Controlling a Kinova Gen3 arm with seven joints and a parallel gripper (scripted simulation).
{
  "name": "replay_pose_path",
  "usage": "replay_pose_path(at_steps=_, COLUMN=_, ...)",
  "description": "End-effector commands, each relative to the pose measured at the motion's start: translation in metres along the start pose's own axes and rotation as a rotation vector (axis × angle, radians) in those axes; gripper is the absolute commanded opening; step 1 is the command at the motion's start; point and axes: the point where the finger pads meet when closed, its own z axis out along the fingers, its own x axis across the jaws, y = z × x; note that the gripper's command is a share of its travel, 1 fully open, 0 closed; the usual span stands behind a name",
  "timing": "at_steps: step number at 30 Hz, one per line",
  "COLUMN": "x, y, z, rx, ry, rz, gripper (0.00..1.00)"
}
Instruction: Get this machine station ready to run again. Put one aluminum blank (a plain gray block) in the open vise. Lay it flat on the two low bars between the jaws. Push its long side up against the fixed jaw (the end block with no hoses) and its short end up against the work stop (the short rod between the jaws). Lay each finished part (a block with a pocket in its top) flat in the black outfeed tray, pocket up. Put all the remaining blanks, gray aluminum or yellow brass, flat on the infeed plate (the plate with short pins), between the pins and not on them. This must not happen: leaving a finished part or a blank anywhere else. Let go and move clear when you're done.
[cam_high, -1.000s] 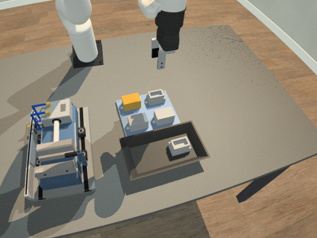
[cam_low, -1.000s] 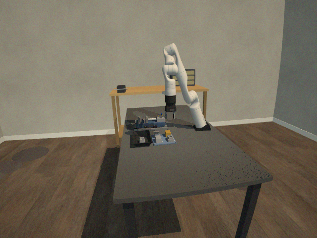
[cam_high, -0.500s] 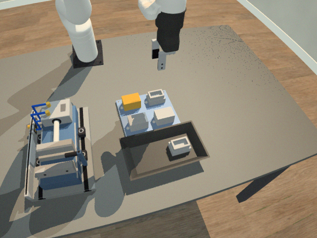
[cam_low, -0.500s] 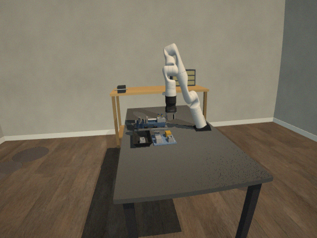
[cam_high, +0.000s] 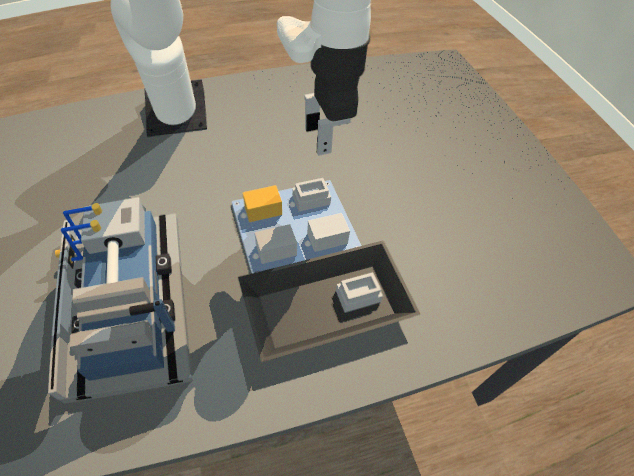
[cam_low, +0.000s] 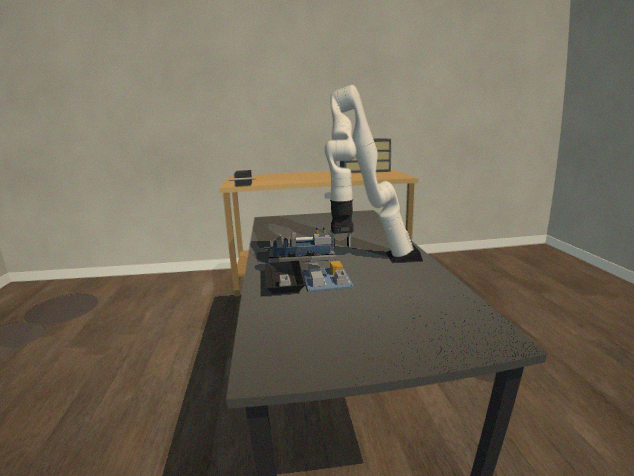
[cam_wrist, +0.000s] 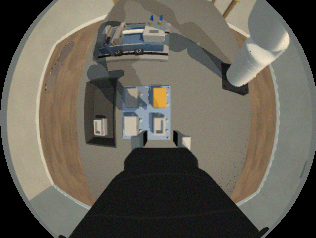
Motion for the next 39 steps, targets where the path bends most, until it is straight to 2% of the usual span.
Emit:
replay_pose_path(at_steps=1, x=-0.001, y=-0.005, z=0.013, rx=0.024, ry=-0.006, rz=0.003, gripper=1.0)
replay_pose_path(at_steps=4, x=-0.001, y=-0.005, z=0.017, rx=0.024, ry=-0.006, rz=0.003, gripper=1.0)
replay_pose_path(at_steps=19, x=-0.001, y=-0.007, z=0.076, rx=0.024, ry=-0.006, rz=0.003, gripper=1.0)
replay_pose_path(at_steps=30, x=-0.001, y=-0.008, z=0.096, rx=0.024, ry=-0.006, rz=0.003, gripper=1.0)
replay_pose_path(at_steps=39, x=-0.001, y=-0.008, z=0.101, rx=0.024, ry=-0.006, rz=0.003, gripper=1.0)
